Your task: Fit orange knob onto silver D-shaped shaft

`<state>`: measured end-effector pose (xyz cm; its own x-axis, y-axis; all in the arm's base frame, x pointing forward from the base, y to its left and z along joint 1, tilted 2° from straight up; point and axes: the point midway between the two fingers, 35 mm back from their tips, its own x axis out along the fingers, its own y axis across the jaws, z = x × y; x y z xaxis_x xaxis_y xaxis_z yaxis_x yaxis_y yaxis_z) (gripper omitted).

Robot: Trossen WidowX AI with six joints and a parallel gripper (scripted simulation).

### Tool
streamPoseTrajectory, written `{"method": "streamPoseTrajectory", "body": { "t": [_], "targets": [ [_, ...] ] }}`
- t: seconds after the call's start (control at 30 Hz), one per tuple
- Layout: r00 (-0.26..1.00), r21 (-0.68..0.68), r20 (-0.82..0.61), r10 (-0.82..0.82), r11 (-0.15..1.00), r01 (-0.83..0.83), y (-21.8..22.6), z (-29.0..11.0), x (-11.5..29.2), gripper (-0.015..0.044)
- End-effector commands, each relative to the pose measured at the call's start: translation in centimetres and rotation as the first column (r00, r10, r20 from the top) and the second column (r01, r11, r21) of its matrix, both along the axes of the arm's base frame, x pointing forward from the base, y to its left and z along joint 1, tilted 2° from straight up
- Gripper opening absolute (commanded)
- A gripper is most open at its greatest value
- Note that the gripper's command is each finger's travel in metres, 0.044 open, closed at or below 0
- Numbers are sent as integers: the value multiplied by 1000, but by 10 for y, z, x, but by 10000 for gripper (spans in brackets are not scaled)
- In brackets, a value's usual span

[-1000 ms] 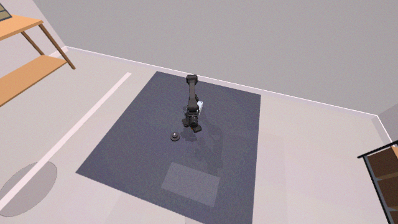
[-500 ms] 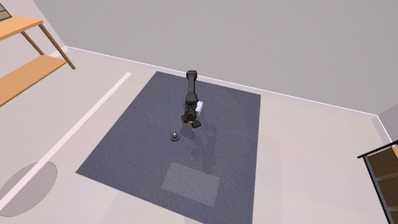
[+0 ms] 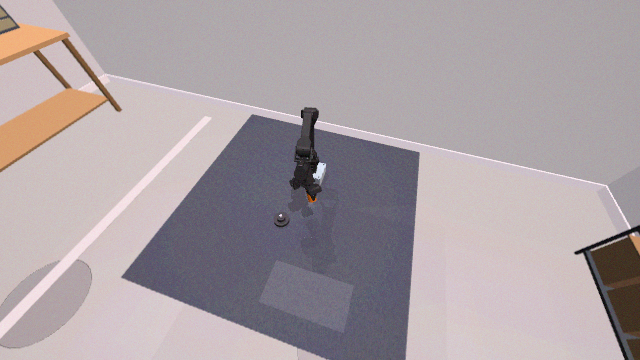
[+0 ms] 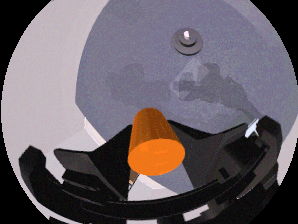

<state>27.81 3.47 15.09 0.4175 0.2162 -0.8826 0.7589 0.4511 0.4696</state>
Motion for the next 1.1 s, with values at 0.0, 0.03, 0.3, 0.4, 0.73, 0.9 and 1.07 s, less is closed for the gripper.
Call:
{"method": "streamPoseTrajectory", "body": {
  "t": [0.0, 0.03, 0.3, 0.4, 0.73, 0.9, 1.07],
  "targets": [
    [997, 34, 74, 6, 999, -9, 0, 10, -1, 0],
    [996, 45, 92, 6, 999, -10, 0, 12, -2, 0],
    [972, 129, 237, -4, 991, -27, 0, 28, -8, 0],
    [957, 159, 290, -11, 987, -37, 0, 34, -10, 0],
    [922, 203, 386, -19, 977, -65, 1, 45, -15, 0],
    [910, 219, 414, -25, 973, -72, 0, 44, -15, 0],
    [892, 240, 451, -35, 967, -84, 0, 42, -16, 0]
  ]
}}
